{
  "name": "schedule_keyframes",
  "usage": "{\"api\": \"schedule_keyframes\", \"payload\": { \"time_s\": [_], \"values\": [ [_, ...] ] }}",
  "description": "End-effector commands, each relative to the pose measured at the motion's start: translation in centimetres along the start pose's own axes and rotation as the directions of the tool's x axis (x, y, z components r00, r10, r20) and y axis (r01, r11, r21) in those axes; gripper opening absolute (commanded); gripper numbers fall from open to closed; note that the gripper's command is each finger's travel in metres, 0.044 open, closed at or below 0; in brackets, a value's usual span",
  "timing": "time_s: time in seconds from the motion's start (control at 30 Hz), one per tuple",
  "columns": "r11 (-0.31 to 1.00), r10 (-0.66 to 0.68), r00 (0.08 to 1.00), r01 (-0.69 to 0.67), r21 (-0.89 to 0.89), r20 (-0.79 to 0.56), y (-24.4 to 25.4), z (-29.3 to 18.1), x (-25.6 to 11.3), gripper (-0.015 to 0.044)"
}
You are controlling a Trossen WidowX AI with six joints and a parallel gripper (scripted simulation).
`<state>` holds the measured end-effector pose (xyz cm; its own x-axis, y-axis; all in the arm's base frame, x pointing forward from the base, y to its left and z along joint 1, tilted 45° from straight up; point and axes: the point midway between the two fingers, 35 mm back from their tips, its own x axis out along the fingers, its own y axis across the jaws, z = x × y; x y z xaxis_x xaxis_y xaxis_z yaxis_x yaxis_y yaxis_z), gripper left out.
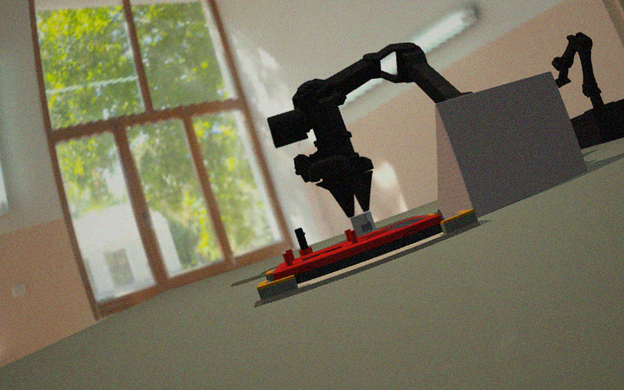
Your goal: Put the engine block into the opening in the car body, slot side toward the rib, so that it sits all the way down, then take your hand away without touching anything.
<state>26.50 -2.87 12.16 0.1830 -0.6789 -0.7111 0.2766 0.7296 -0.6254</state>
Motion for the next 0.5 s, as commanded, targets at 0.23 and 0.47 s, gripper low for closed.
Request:
{"api": "schedule_keyframes", "payload": {
  "time_s": [0.23,0.47],
  "values": [
    [1.000,-0.006,1.000,0.006,-0.008,0.002,0.0,0.0,1.8,0.0440],
    [1.000,-0.008,1.000,0.008,-0.008,0.003,-0.1,0.0,2.9,0.0440]
  ]
}}
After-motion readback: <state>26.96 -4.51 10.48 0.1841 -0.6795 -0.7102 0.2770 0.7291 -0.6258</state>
